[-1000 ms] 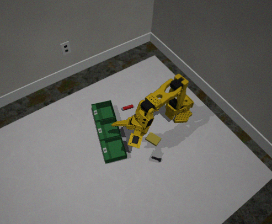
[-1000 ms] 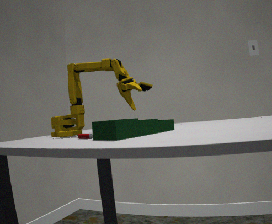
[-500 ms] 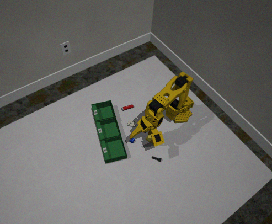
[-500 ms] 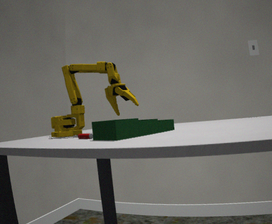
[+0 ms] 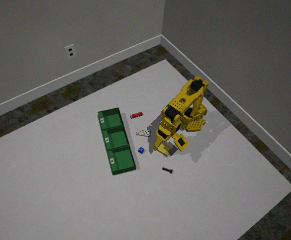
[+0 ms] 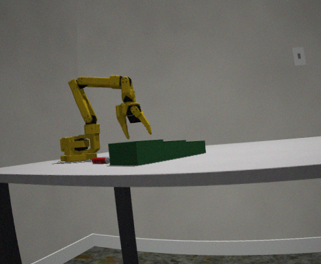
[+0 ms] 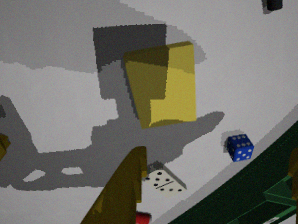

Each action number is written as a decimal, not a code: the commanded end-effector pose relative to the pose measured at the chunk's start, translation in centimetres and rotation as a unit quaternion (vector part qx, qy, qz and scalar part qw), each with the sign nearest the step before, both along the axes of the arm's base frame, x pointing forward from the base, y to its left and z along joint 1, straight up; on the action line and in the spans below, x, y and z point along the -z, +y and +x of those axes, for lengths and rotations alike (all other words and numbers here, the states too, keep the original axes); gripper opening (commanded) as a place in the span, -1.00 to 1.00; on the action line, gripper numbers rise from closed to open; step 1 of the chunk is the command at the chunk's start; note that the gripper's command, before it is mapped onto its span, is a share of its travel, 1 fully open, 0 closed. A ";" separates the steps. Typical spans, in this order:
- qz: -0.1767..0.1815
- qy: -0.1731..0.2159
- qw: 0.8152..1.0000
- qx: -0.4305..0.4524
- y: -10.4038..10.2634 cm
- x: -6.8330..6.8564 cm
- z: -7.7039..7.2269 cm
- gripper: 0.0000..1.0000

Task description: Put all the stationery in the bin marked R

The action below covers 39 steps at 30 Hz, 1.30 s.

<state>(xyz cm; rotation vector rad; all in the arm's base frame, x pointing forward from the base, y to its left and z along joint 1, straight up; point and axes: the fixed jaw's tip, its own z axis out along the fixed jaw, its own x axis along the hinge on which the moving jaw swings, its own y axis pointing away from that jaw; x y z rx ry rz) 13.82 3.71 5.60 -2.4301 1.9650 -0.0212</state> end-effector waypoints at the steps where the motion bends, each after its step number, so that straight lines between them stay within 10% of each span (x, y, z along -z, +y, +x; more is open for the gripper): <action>1: 0.004 -0.017 0.999 -0.031 0.2 -0.6 -0.1 -0.25; 39: 0.000 -0.004 0.997 -0.080 0.0 -0.6 -1.0 -0.30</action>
